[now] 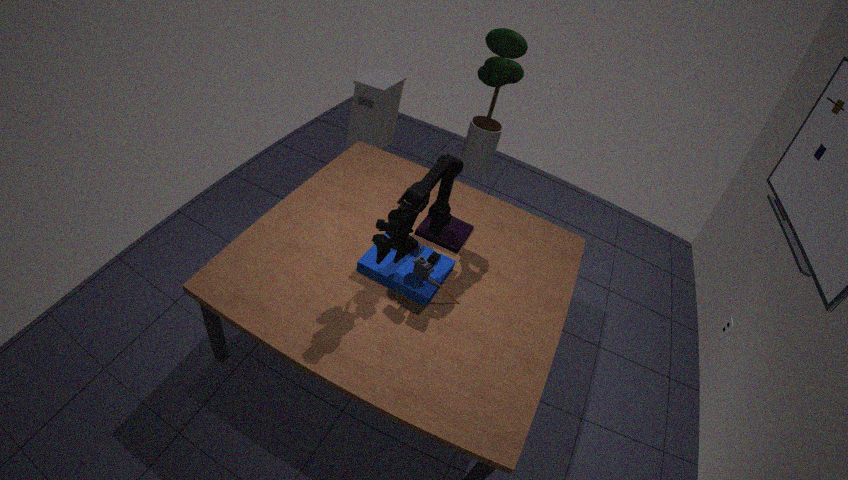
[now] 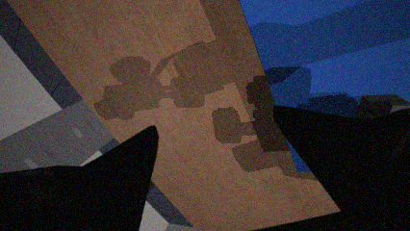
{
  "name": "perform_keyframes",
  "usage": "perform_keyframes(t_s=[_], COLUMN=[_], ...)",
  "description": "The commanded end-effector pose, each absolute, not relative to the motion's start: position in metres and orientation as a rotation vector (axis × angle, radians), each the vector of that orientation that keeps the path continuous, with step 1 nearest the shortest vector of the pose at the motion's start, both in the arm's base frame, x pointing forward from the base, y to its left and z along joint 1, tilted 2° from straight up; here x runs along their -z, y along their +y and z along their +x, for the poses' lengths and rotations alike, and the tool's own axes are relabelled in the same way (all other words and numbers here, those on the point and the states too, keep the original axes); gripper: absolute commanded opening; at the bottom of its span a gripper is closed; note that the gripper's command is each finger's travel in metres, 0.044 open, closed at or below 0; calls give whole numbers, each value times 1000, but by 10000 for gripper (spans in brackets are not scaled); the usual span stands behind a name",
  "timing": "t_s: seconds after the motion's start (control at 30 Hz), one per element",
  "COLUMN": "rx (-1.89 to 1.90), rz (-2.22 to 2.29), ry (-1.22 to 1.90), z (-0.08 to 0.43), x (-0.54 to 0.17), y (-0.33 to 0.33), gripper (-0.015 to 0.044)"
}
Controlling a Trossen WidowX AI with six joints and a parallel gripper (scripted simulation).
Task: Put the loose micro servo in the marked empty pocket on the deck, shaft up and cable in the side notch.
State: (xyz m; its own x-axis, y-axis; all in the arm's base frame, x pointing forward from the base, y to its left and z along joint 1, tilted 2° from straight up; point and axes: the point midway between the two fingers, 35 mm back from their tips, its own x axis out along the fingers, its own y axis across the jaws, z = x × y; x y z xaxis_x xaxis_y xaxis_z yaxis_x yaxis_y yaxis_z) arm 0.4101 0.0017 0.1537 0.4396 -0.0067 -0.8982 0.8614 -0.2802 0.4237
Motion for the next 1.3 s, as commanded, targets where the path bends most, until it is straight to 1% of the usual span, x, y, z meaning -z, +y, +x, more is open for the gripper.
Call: perform_keyframes(t_s=[0.0,0.37,0.57,0.8,1.27], rx=[1103,1349,1353,1353,1353], rz=[1596,1400,1396,1396,1396], ry=[884,1129,1132,1132,1132], z=[382,300,298,298,298], x=[-151,-154,-153,-130,-114], y=[37,101,102,103,104], gripper=[440,440,440,440,440])
